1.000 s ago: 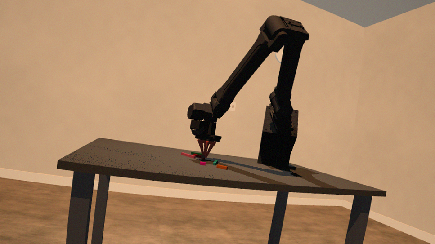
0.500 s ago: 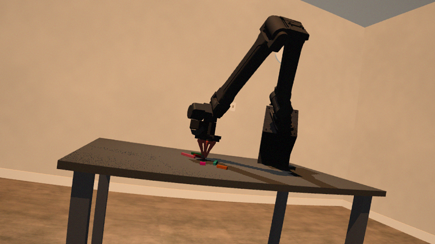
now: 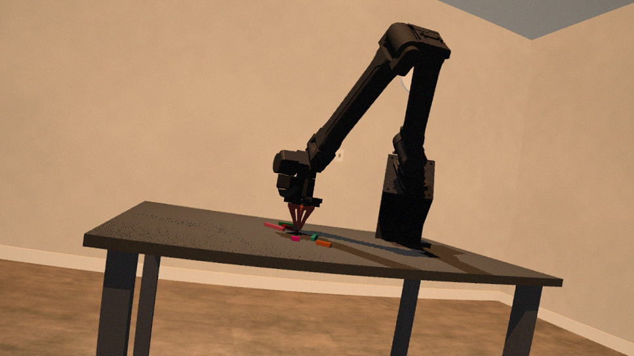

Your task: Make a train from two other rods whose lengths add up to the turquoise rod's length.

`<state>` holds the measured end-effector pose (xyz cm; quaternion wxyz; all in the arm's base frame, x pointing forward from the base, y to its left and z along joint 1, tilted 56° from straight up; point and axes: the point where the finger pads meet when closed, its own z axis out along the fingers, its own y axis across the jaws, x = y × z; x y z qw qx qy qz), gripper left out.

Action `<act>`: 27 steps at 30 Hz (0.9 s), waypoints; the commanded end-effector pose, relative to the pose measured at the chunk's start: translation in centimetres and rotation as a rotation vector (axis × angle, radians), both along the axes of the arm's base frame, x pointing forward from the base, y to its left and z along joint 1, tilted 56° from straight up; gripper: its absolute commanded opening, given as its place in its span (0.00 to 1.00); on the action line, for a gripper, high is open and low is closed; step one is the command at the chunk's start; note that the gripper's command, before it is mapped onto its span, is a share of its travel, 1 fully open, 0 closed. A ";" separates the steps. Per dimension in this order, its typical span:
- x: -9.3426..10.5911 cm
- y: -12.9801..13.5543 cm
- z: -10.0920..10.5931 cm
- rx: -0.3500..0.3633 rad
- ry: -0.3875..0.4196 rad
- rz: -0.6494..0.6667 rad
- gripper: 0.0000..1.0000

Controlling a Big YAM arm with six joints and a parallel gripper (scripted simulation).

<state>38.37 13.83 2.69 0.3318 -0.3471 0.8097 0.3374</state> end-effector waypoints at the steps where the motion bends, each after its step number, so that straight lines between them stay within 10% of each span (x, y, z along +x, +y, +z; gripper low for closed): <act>1: 0.0 -0.6 -0.1 0.003 0.008 -0.023 0.05; 27: 0.1 -1.0 -0.6 0.001 0.002 -0.020 0.05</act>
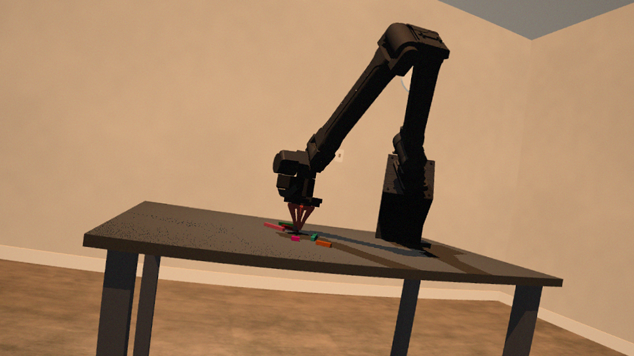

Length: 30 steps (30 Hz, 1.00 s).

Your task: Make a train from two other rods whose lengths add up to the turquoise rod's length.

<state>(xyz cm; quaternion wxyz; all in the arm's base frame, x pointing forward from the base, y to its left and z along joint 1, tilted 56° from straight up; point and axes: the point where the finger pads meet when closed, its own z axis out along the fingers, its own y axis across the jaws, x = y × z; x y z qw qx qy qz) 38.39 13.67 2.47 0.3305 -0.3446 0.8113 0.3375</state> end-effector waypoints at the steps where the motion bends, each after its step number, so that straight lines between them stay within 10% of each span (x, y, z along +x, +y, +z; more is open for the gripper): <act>1: 0.1 -0.8 -0.3 0.001 -0.003 -0.016 0.05; 30: 0.0 0.7 -0.7 0.003 0.008 0.002 0.05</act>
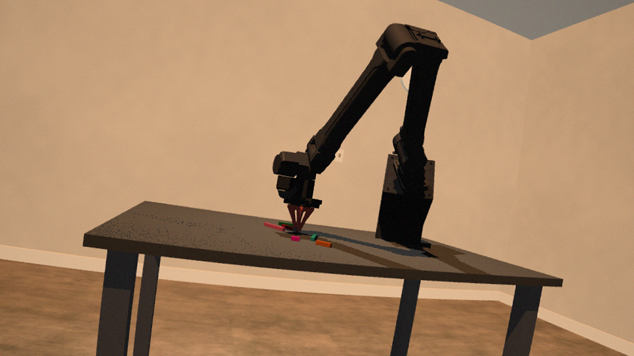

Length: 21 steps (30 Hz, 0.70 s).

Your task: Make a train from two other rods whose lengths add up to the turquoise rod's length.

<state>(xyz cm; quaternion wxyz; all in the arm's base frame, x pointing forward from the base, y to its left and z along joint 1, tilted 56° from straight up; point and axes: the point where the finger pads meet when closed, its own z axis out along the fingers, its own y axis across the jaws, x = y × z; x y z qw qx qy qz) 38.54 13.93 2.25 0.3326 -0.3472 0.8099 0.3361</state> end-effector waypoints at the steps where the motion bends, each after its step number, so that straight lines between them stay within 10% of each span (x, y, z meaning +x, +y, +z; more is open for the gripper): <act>1: -0.2 0.5 -0.5 0.004 0.014 -0.001 0.05; 21: 0.1 0.4 -0.6 0.005 0.017 -0.013 0.05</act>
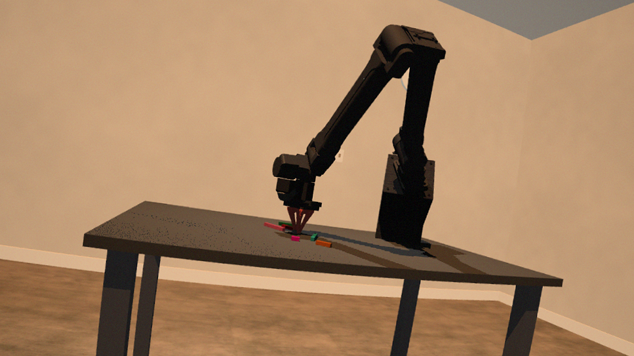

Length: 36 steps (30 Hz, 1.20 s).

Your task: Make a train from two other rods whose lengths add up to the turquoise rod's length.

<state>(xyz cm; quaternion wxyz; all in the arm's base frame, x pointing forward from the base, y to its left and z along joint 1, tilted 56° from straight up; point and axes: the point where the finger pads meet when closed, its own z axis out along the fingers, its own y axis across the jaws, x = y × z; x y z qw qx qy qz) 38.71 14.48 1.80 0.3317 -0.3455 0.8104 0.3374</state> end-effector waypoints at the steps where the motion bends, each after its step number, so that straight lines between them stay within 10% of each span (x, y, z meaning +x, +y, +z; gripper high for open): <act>1: 0.0 -0.1 -0.2 0.003 0.013 -0.011 0.05; 36: 0.0 -0.1 -0.2 0.003 0.013 -0.010 0.17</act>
